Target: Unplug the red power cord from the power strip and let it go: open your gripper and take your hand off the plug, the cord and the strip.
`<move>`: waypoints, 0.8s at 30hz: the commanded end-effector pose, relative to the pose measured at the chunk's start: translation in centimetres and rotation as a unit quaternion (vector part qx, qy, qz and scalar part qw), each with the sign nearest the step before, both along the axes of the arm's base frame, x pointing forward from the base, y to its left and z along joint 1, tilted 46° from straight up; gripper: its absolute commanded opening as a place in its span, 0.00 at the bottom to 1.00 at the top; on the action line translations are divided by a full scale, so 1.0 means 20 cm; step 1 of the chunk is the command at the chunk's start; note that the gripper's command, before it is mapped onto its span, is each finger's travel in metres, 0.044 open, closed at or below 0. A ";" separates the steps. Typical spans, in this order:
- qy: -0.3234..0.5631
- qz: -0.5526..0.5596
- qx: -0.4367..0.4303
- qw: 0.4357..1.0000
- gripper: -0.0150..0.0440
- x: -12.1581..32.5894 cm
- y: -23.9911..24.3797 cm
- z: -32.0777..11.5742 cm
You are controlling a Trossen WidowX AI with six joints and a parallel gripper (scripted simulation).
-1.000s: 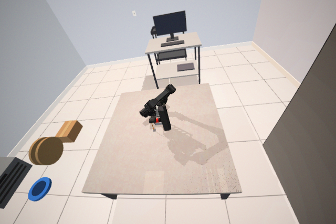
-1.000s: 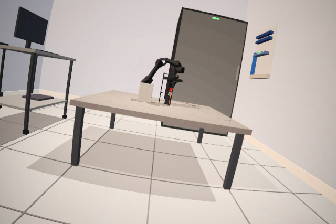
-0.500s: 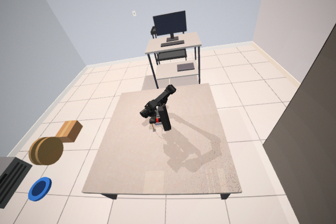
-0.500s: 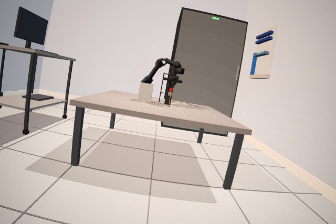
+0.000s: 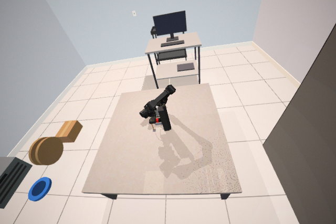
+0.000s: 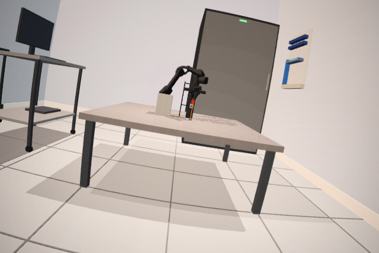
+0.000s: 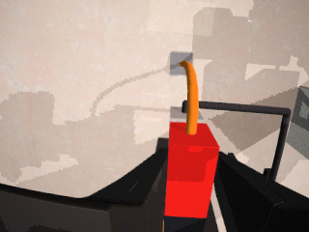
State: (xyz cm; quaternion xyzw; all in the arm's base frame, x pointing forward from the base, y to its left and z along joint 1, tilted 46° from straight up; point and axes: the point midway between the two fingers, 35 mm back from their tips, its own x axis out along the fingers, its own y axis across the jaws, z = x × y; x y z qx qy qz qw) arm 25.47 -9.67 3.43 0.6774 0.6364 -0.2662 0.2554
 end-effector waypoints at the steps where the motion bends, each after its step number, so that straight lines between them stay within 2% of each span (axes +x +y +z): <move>1: -0.001 0.000 -0.011 1.000 0.25 0.00 -0.06 -0.04; 24: -0.002 -0.002 -0.012 1.000 0.25 -0.01 -0.20 -0.16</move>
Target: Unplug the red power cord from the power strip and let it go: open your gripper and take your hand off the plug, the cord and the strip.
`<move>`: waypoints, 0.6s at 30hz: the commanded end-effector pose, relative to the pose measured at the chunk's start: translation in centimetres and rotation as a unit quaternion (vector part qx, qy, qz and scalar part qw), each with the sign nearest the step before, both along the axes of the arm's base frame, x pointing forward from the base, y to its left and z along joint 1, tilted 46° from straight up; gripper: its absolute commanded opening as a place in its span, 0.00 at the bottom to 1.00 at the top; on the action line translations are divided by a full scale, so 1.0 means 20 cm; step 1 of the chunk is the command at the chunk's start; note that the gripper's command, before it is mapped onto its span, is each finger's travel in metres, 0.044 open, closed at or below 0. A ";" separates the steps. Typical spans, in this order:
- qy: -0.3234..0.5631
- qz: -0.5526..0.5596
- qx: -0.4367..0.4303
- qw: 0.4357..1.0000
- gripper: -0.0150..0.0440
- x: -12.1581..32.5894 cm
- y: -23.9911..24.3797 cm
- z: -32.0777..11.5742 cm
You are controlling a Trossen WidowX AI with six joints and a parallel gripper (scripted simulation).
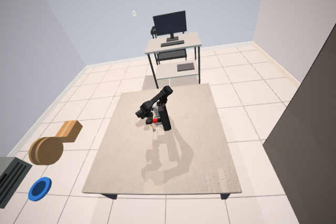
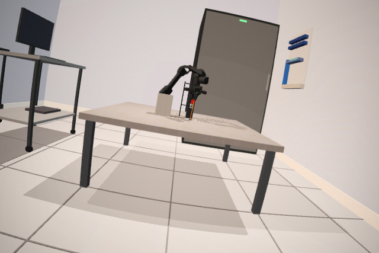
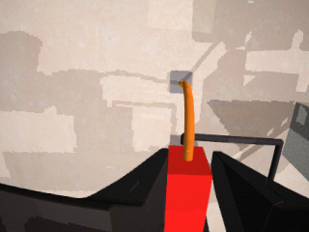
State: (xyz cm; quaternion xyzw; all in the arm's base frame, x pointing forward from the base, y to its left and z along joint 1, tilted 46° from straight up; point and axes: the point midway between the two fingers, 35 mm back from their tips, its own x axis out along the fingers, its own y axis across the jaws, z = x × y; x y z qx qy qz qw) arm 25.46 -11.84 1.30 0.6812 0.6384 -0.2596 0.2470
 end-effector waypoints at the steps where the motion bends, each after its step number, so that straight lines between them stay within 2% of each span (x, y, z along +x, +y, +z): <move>1: -0.002 0.000 -0.024 1.000 0.25 -0.01 -0.10 -0.05; 7: -0.002 -0.001 -0.023 1.000 0.25 -0.03 -0.13 -0.09; 18: -0.002 -0.001 -0.022 1.000 0.74 -0.02 -0.10 -0.07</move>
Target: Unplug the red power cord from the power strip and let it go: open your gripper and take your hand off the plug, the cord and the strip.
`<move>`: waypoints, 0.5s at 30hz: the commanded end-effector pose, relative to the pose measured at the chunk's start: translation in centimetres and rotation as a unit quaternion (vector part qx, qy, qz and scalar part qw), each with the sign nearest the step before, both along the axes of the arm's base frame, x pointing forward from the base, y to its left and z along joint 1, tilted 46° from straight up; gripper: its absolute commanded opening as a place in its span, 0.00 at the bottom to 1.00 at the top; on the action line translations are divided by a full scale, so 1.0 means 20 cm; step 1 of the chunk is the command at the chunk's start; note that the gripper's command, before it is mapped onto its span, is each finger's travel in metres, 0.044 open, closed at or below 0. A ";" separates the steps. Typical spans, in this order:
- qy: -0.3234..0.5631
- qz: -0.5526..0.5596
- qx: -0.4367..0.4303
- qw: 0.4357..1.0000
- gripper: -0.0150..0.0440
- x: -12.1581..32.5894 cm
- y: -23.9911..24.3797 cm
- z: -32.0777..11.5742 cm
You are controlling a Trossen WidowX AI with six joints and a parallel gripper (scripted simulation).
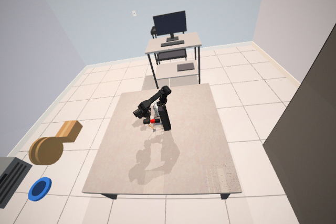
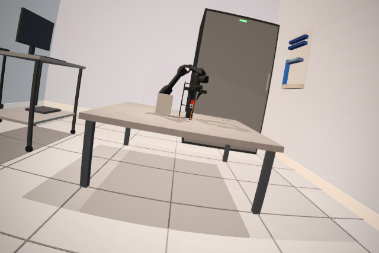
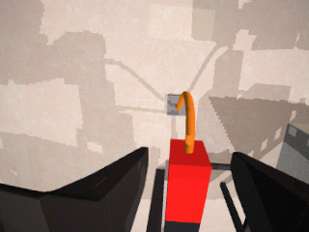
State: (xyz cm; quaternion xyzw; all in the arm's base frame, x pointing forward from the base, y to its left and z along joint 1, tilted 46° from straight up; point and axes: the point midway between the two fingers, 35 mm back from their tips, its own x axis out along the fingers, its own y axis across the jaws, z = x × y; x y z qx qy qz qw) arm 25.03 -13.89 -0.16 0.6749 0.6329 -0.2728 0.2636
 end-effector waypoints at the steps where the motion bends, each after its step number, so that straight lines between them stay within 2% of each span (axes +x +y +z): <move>1: -0.001 -0.002 0.000 1.000 0.79 0.00 0.00 0.00; 6: -0.001 -0.003 -0.001 1.000 1.00 0.01 -0.08 -0.05; 10: -0.001 -0.002 -0.001 1.000 1.00 -0.01 -0.24 -0.16; 15: -0.001 -0.002 -0.001 1.000 1.00 -0.01 -0.25 -0.17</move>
